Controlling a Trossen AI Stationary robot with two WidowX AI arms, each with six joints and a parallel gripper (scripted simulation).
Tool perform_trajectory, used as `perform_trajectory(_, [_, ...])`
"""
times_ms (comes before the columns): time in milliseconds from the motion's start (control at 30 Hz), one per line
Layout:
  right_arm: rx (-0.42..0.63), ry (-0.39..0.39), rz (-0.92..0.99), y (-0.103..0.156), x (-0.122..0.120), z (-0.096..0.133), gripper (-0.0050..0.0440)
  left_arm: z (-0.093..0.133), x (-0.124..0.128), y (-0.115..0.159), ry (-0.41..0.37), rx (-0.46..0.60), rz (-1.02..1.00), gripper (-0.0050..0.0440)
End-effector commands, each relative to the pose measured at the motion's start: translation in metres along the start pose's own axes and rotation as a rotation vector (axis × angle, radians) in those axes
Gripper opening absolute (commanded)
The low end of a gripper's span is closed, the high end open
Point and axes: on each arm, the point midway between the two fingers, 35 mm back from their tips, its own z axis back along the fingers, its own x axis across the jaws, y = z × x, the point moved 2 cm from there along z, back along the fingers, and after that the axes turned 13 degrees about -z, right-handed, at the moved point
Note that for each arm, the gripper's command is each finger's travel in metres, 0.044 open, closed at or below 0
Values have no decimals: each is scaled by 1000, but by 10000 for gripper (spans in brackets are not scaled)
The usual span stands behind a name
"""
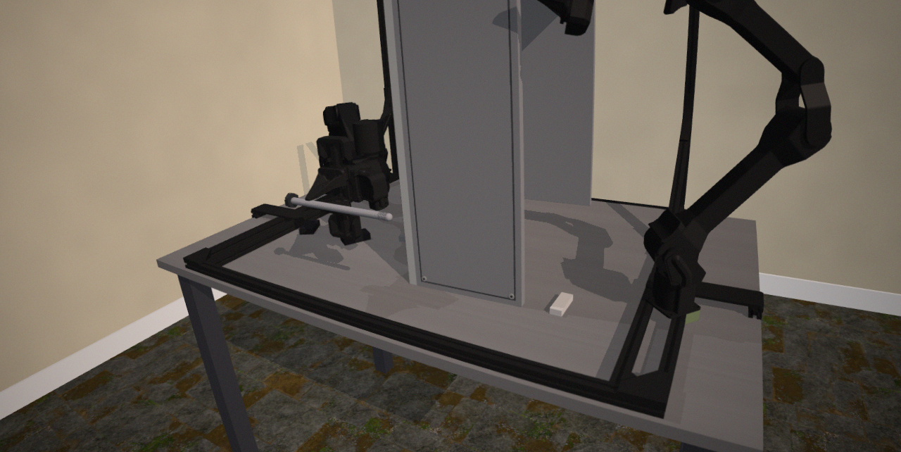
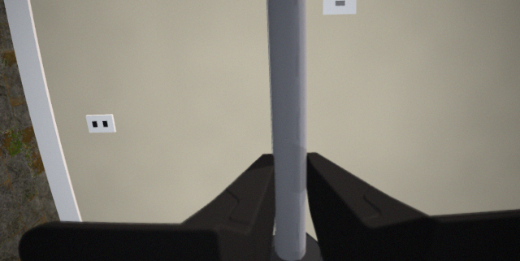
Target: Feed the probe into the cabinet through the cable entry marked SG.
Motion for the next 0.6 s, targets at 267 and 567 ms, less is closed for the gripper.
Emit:
perform_trajectory(267, [3, 4, -1, 0, -1, 0, 0, -36, 8, -25, -14, -126, -70, 440])
perform_trajectory(567, [3, 4, -1, 0, -1, 0, 0, -80, 83, -26, -204, -136, -136, 440])
